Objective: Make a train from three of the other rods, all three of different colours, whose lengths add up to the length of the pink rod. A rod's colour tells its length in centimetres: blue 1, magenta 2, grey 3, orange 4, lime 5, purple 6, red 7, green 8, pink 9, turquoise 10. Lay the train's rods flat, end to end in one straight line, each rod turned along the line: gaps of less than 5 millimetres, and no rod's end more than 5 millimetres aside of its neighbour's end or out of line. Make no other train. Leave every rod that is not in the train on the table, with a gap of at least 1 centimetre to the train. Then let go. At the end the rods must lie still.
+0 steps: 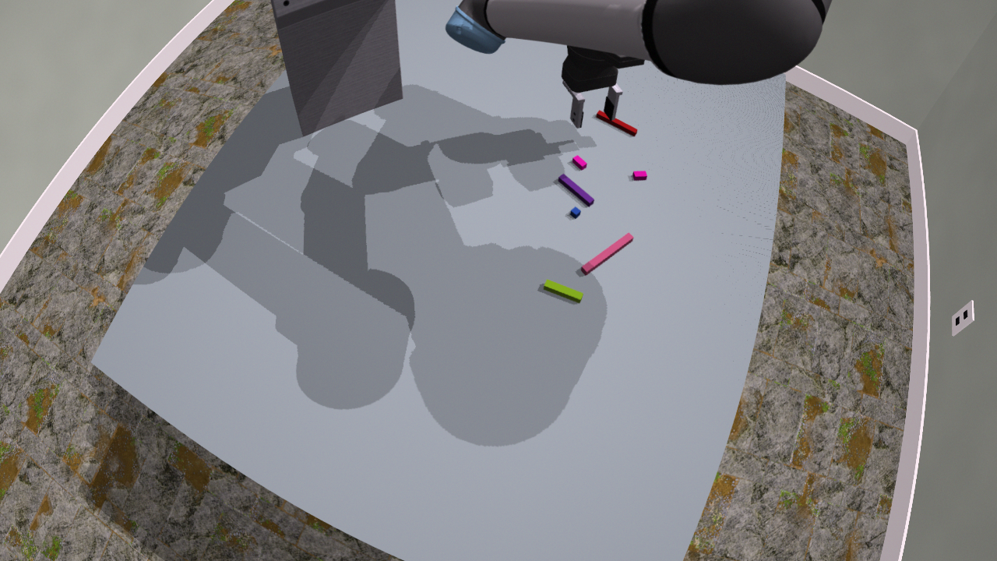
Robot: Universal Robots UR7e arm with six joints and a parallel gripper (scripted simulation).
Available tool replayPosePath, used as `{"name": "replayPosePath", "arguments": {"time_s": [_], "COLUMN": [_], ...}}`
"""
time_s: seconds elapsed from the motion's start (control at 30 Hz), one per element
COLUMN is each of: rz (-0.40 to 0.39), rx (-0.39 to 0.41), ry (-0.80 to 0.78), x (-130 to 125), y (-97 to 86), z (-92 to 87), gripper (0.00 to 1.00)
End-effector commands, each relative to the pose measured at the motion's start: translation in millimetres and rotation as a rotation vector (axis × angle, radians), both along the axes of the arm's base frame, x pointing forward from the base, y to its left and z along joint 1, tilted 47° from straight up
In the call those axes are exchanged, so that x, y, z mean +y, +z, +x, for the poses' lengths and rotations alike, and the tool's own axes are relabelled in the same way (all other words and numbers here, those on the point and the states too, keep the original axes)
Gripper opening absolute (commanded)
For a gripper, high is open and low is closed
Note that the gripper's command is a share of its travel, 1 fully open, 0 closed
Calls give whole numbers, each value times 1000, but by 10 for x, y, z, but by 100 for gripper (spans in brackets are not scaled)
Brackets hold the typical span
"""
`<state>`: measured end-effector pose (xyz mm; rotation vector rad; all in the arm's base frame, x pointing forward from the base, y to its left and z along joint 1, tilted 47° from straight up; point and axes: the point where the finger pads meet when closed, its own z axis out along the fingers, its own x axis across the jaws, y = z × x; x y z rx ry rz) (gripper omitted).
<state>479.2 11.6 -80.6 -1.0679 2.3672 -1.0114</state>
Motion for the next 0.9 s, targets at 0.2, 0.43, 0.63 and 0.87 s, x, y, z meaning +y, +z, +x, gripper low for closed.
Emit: {"name": "replayPosePath", "arguments": {"time_s": [0.2,0.43,0.63,0.87], "rz": [1,7,10,4], "rx": [-2,7,8,3], "ry": [-2,-5,-5,-3], "x": [-27,-301,-823,-1183], "y": [25,232,634,920], "z": [13,91,169,157], "gripper": [100,100,100,100]}}
